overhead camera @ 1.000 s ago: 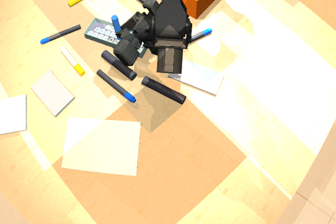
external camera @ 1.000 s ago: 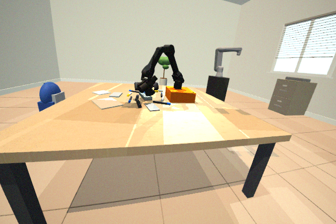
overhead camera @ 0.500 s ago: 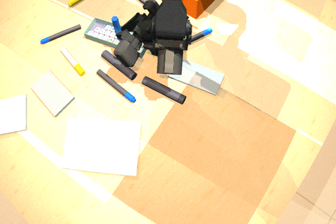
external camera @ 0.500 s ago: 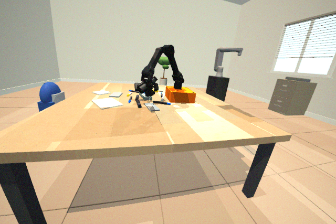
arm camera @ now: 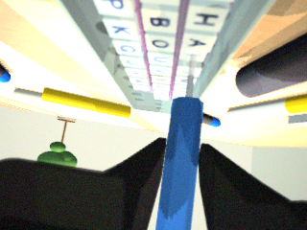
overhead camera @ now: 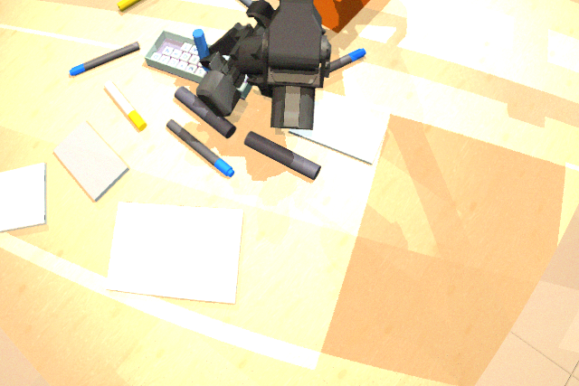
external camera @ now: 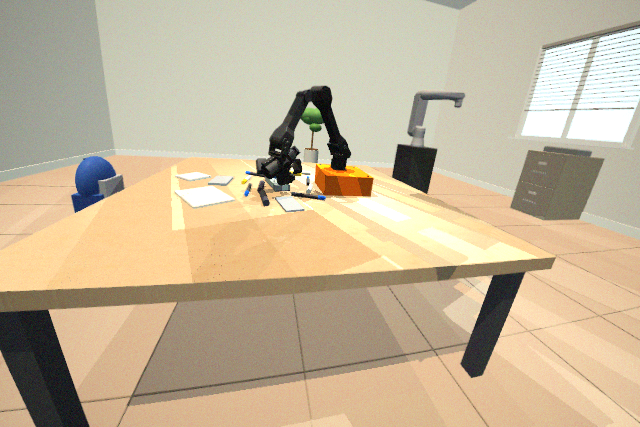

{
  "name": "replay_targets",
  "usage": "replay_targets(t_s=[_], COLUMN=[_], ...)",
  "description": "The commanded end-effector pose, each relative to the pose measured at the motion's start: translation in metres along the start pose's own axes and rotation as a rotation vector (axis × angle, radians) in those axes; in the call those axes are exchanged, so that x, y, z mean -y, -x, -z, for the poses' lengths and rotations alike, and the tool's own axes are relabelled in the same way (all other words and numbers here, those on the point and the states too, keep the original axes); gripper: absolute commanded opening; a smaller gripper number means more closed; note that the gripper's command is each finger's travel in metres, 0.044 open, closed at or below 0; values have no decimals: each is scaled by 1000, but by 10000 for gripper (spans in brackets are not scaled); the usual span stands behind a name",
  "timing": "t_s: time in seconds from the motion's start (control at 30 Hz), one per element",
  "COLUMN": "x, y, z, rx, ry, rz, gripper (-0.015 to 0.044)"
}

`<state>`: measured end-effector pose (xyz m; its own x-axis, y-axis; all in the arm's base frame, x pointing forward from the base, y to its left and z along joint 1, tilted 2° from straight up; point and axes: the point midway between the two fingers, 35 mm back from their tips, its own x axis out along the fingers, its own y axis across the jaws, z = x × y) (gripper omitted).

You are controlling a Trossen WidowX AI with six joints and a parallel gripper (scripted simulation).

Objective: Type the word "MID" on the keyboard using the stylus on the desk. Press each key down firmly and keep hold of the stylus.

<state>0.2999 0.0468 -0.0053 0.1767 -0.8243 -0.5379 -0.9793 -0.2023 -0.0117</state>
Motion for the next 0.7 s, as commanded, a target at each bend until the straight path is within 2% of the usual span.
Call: replay_targets(t_s=[0.0,0.3,0.53,0.63,0.67], x=[-1,0,0,0,0], y=[1,18,17,17,16], z=[1,31,29,29,30], rx=[2,2,2,2,2], ry=[-1,-1,-5,-5,-4], rz=[-3,-3,-2,-2,-2], gripper=[81,81,85,65,38])
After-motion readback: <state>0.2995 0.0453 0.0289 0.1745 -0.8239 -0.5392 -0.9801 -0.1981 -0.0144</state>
